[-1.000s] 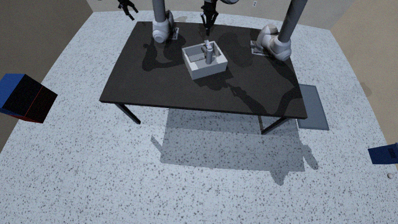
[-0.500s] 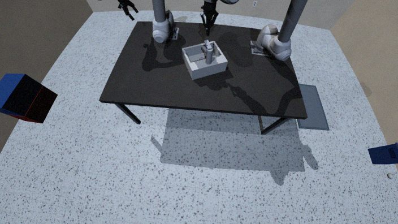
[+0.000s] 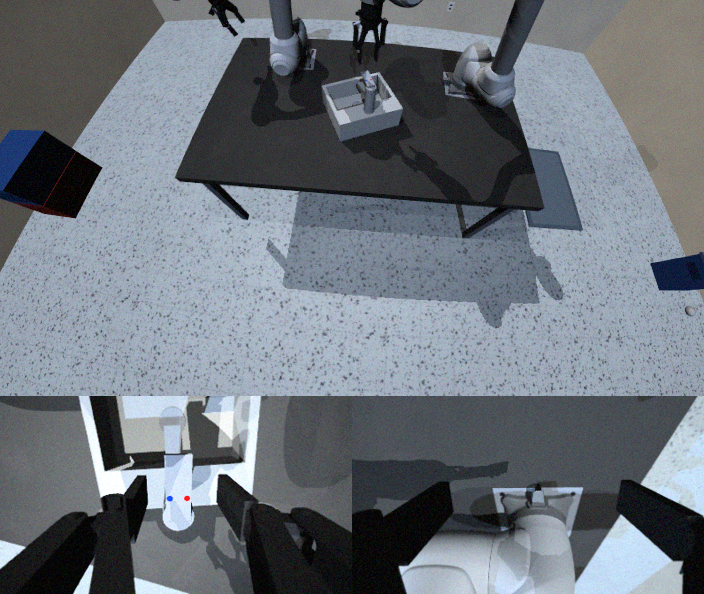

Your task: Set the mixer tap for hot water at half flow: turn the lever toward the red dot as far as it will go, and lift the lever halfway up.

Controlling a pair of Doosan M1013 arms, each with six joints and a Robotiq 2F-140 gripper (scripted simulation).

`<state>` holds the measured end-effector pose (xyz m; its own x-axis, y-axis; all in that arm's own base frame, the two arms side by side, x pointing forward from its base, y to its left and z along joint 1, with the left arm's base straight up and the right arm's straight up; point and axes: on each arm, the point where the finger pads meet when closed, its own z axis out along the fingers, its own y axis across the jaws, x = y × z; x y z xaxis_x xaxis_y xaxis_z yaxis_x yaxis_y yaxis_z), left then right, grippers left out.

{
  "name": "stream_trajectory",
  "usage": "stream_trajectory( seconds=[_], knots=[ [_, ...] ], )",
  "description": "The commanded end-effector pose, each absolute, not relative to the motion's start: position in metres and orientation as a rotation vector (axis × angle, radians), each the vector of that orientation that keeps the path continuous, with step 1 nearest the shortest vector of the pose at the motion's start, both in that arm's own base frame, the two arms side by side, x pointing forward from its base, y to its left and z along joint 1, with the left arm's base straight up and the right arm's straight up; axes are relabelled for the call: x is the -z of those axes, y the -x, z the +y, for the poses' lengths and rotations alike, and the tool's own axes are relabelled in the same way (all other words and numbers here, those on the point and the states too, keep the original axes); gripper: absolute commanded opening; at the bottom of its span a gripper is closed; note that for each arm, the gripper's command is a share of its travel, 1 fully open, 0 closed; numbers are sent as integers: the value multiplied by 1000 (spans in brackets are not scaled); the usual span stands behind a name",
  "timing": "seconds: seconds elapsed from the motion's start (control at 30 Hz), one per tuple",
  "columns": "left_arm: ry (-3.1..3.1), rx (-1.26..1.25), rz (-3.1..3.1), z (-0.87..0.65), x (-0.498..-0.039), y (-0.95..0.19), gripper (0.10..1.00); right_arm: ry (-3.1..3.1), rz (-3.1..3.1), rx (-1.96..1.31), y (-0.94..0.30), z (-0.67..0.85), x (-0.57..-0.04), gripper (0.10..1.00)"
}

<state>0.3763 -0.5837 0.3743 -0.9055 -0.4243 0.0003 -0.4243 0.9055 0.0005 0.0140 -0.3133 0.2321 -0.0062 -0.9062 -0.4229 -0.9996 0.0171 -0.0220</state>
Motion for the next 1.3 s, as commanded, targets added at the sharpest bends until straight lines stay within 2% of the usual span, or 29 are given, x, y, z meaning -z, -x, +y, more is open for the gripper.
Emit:
stream_trajectory(
  seconds=[0.0, 1.27],
  knots=[
    [-683, -1, -3067, -584, -375, -376, 486, 1958, 1982, -410, -14, -314, -233, 1000],
    [-684, -2, -3067, -585, -340, -377, 486, 1958, 1982, -410, -14, -314, -233, 1000]
  ],
)
